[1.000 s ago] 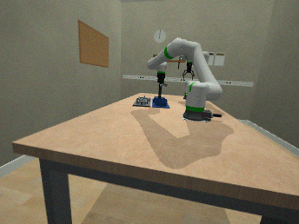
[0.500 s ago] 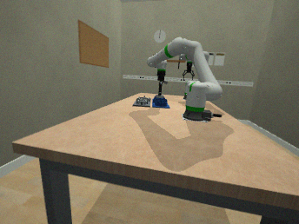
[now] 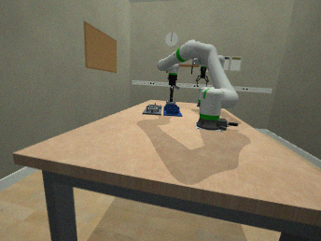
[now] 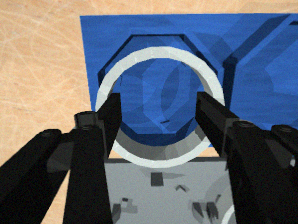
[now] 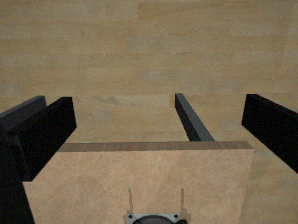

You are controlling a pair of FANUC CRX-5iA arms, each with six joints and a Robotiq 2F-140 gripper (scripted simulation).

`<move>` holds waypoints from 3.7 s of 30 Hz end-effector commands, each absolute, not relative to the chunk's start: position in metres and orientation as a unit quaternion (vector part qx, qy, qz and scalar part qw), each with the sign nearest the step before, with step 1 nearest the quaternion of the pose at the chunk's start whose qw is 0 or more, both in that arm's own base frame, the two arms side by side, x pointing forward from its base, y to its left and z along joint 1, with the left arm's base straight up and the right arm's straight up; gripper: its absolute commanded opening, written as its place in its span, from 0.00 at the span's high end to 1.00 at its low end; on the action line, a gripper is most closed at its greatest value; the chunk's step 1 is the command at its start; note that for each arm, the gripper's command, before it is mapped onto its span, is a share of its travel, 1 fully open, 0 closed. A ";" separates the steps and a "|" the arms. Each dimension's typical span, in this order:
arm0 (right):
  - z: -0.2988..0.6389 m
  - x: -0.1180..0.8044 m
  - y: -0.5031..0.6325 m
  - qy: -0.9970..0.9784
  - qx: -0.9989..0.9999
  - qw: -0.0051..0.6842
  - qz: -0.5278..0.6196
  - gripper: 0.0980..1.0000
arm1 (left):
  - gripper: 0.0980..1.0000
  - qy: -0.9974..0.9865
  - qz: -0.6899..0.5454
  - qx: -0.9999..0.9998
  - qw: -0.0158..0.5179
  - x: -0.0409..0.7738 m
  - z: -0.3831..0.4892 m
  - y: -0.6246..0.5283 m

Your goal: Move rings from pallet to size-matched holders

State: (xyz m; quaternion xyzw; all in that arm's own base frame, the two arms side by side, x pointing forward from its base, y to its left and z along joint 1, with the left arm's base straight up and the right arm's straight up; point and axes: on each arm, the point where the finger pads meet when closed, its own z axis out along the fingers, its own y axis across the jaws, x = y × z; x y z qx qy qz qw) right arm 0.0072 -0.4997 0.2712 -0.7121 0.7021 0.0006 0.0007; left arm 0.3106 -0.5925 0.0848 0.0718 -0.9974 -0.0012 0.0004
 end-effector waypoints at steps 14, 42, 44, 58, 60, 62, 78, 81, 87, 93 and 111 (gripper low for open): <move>0.272 0.007 -0.500 0.702 -0.712 0.000 0.000 0.00 | 0.52 -0.997 0.000 0.072 0.000 0.416 0.085 -0.578; 0.272 0.007 -0.500 0.702 -0.712 0.000 0.000 0.00 | 0.52 -0.997 0.000 0.072 0.000 0.484 0.076 -0.568; 0.272 0.007 -0.500 0.702 -0.712 0.000 0.000 0.00 | 0.52 -0.997 0.000 0.072 0.000 0.484 0.076 -0.568; 0.272 0.007 -0.500 0.702 -0.712 0.000 0.000 0.00 | 0.52 -0.997 0.000 0.072 0.000 0.484 0.073 -0.568; 0.272 0.007 -0.500 0.702 -0.712 0.000 0.000 0.00 | 0.52 -0.997 0.000 0.072 0.000 0.484 0.070 -0.568; 0.272 0.007 -0.500 0.702 -0.712 0.000 0.000 0.00 | 0.52 -0.997 0.000 0.072 0.000 0.484 0.065 -0.568; 0.272 0.007 -0.500 0.702 -0.712 0.000 0.000 0.00 | 0.59 -0.997 0.000 0.072 0.000 0.484 0.053 -0.568; 0.272 0.007 -0.500 0.702 -0.712 0.000 0.000 0.00 | 0.59 -0.997 0.000 0.072 0.000 0.484 0.053 -0.568; 0.272 0.007 -0.500 0.702 -0.712 0.000 0.000 0.00 | 0.59 -0.997 0.000 0.072 0.000 0.484 0.053 -0.568; 0.272 0.007 -0.500 0.702 -0.712 0.000 0.000 0.00 | 0.59 -0.997 0.000 0.072 0.000 0.484 0.056 -0.568; 0.272 0.007 -0.500 0.702 -0.712 0.000 0.000 0.00 | 0.00 -0.997 0.000 0.072 0.000 0.484 0.105 -0.567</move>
